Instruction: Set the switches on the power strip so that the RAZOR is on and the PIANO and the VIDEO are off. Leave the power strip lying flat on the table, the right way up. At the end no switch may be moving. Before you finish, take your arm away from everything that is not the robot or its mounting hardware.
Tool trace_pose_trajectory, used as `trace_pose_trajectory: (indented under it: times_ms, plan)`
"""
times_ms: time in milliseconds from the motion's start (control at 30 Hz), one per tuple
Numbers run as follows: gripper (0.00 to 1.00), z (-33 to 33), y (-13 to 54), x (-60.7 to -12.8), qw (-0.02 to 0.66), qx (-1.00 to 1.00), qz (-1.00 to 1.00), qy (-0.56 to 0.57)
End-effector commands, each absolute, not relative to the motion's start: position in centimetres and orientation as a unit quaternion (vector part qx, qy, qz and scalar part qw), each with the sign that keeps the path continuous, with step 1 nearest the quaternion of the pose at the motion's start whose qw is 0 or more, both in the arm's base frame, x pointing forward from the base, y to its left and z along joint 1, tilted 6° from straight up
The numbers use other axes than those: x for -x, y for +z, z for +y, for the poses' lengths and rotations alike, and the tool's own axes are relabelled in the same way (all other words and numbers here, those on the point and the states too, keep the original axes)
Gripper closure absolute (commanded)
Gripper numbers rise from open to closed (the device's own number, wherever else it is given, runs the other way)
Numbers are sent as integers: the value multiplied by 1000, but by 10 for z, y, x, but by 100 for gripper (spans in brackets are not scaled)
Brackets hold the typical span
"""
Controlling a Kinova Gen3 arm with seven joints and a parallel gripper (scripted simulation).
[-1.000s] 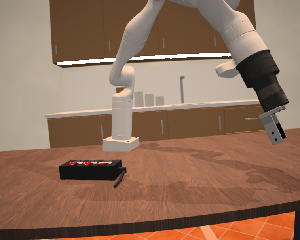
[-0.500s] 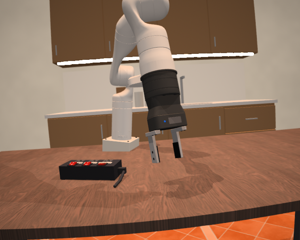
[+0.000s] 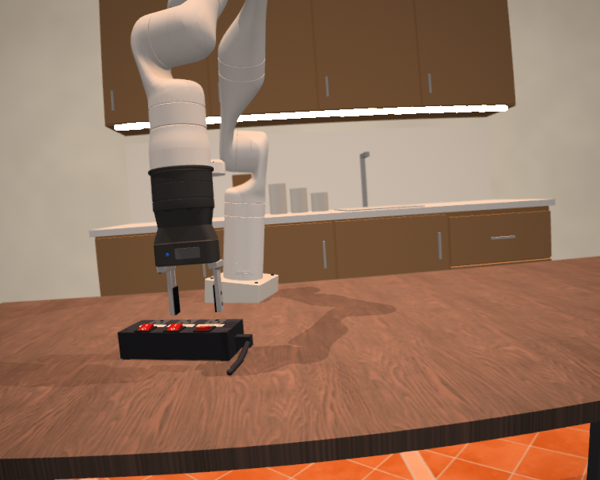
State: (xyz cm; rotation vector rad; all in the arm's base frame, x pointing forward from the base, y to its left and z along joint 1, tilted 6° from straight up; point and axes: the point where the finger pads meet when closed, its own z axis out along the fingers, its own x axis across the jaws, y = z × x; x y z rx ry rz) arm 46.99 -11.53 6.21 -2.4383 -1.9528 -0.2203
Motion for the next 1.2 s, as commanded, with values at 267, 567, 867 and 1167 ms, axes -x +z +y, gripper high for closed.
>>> trace_pose_trajectory:
  times_ms: [267, 567, 867, 1167]
  plan:
    - [0, -155, 61, -414, 24, 831, -554, -51]
    - [0, -155, 61, -414, 25, 831, -554, -51]
    - [0, -155, 61, -414, 25, 831, -554, -51]
    - [0, -155, 61, -414, 25, 831, -554, -51]
